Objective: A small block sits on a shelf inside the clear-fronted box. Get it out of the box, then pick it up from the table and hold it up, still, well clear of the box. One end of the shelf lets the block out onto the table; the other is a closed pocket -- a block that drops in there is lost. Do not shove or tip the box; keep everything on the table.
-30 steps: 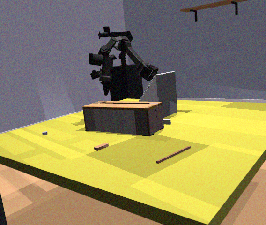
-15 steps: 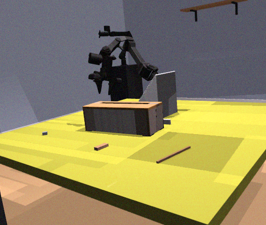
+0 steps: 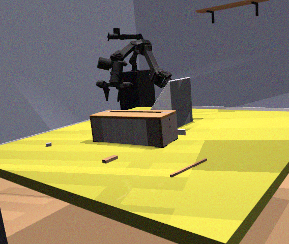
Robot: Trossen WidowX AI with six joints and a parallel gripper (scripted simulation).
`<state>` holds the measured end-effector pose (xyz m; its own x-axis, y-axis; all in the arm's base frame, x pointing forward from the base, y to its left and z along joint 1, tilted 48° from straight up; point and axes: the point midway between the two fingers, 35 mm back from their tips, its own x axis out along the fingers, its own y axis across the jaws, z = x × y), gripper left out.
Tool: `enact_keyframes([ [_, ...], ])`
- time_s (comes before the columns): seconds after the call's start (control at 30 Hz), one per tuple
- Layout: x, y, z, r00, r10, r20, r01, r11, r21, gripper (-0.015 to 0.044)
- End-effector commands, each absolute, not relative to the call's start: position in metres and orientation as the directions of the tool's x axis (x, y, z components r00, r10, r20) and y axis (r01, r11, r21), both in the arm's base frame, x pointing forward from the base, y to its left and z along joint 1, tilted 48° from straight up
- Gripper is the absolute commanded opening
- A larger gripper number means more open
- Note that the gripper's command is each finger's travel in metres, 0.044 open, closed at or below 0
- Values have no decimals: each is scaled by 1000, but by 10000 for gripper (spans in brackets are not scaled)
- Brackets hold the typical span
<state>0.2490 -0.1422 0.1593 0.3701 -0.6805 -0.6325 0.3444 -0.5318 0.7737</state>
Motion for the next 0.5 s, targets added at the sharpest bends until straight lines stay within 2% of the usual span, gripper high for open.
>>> enact_keyframes([
  [0.0,241,-142,152,388,-662,-641,95,-664,742,285],
  [0.3,242,-144,150,388,-661,-642,95,-664,742,285],
  [0.47,243,-189,111,385,-659,-647,95,-669,737,285],
])
